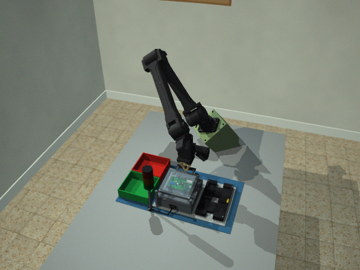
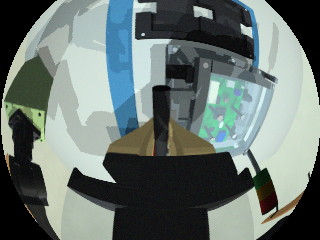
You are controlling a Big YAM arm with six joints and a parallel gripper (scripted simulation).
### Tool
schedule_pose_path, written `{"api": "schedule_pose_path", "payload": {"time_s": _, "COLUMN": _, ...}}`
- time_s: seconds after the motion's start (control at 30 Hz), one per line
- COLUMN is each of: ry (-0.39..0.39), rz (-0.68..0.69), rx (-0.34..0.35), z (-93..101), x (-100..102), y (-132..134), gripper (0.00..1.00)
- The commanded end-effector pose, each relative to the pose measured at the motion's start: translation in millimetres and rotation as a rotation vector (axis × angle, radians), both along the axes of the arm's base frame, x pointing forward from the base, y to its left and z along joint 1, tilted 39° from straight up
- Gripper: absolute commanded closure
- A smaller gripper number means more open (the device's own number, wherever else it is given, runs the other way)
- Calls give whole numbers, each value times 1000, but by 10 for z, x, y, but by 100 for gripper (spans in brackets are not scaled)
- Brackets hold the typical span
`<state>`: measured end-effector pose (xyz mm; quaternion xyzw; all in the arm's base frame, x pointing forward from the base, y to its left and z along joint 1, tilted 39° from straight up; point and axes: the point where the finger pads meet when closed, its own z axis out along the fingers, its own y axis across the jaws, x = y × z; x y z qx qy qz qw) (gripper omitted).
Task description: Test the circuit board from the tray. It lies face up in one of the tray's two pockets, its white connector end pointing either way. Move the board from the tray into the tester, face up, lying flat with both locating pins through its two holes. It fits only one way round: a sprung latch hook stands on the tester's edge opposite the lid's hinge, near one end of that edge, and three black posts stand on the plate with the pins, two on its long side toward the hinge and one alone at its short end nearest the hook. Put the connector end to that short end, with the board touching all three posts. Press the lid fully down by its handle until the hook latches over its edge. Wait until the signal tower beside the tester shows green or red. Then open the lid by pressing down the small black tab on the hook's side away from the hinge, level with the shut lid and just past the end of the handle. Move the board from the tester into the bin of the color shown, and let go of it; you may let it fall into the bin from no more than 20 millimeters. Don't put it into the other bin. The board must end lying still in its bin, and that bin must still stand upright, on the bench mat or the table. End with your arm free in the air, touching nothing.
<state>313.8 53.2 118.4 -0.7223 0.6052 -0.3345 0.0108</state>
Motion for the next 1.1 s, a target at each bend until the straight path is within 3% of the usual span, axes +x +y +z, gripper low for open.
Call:
{"api": "schedule_pose_path", "payload": {"time_s": 0.0, "ry": 1, "rz": -17, "rx": -10, "z": -41, "x": 119, "y": -60, "gripper": 100}}
{"api": "schedule_pose_path", "payload": {"time_s": 1.07, "ry": -2, "rz": -17, "rx": -9, "z": -49, "x": 146, "y": -67, "gripper": 100}}
